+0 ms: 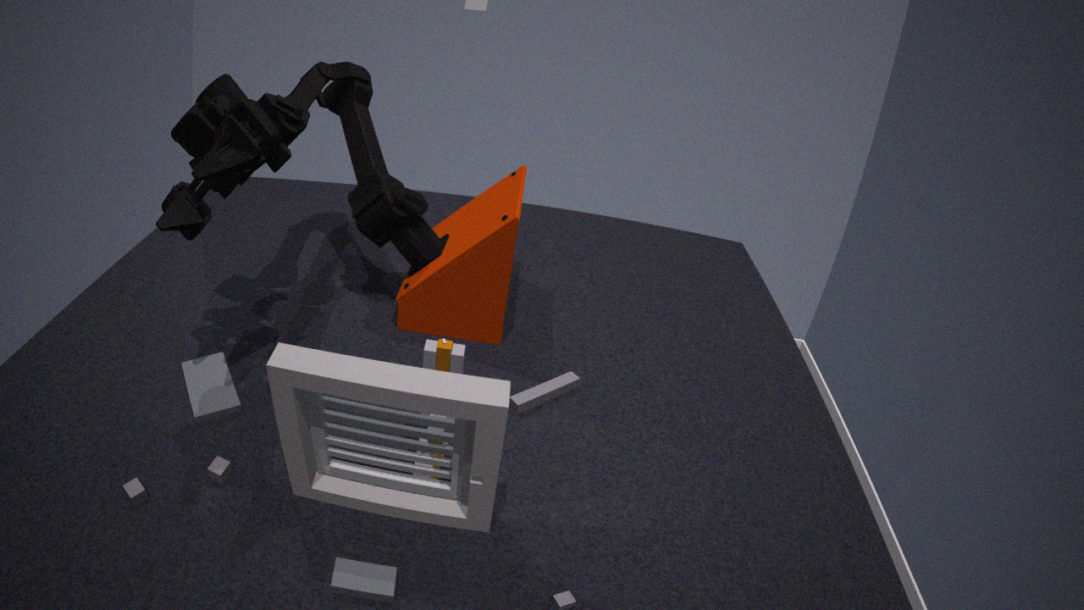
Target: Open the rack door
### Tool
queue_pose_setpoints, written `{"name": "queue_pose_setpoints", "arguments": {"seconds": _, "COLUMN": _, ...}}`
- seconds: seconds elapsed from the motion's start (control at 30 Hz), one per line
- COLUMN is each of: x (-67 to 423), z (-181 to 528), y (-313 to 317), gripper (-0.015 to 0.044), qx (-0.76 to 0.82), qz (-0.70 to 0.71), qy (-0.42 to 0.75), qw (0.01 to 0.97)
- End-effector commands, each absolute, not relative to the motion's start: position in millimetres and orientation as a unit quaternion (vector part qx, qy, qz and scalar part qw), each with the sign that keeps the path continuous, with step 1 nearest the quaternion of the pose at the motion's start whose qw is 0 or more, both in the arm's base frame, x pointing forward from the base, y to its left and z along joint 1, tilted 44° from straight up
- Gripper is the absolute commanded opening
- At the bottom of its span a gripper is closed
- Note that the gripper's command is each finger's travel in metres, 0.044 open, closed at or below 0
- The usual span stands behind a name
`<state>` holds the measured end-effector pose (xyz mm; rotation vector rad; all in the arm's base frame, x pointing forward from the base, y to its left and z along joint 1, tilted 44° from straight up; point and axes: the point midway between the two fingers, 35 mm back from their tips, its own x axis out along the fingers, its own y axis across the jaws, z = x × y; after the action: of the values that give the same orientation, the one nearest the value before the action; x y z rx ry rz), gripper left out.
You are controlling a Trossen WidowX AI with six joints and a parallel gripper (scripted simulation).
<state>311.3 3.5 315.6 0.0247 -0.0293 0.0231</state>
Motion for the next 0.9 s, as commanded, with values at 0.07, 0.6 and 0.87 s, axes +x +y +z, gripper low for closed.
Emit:
{"name": "queue_pose_setpoints", "arguments": {"seconds": 0.07, "x": 316, "z": 311, "y": 6, "gripper": 0.0321, "qx": 0.019, "qz": 0.012, "qy": 0.003, "qw": 1.000}}
{"name": "queue_pose_setpoints", "arguments": {"seconds": 0.6, "x": 360, "z": 257, "y": 36, "gripper": 0.0299, "qx": 0.059, "qz": 0.002, "qy": 0.188, "qw": 0.980}}
{"name": "queue_pose_setpoints", "arguments": {"seconds": 0.87, "x": 372, "z": 227, "y": 53, "gripper": 0.0299, "qx": 0.060, "qz": -0.013, "qy": 0.276, "qw": 0.959}}
